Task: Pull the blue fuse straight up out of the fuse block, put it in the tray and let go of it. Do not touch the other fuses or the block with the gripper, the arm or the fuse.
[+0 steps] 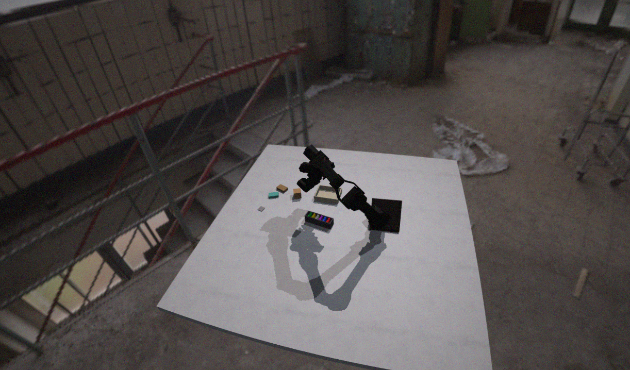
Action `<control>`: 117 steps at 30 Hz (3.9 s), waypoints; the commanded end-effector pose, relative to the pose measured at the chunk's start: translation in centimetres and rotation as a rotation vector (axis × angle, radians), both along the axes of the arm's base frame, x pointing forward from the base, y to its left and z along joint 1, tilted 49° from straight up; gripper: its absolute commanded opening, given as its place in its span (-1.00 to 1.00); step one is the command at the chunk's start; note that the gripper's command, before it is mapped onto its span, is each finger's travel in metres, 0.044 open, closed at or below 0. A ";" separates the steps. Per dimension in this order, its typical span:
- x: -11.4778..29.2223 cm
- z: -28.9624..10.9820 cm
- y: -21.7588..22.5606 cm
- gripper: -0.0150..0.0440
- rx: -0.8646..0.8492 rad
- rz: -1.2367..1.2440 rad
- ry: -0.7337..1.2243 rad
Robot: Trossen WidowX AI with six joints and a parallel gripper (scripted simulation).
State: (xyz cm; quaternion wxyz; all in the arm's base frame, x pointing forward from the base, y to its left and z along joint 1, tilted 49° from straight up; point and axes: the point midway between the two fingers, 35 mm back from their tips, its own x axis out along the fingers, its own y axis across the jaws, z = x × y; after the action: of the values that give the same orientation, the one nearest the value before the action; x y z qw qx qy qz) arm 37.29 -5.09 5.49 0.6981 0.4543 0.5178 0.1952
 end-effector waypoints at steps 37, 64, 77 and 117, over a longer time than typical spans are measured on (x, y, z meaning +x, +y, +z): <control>-10.5 0.5 8.2 -0.24 -0.284 1.389 -1.051; -10.9 -1.2 10.1 -0.24 -0.284 1.389 -1.052; -11.0 -1.4 10.4 -0.24 -0.283 1.389 -1.052; -11.1 -1.9 10.9 -0.49 -0.286 1.391 -1.053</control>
State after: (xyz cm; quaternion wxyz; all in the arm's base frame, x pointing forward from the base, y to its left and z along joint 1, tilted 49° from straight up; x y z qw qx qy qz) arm 26.21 5.92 3.50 0.6197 -0.2039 0.3075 0.6927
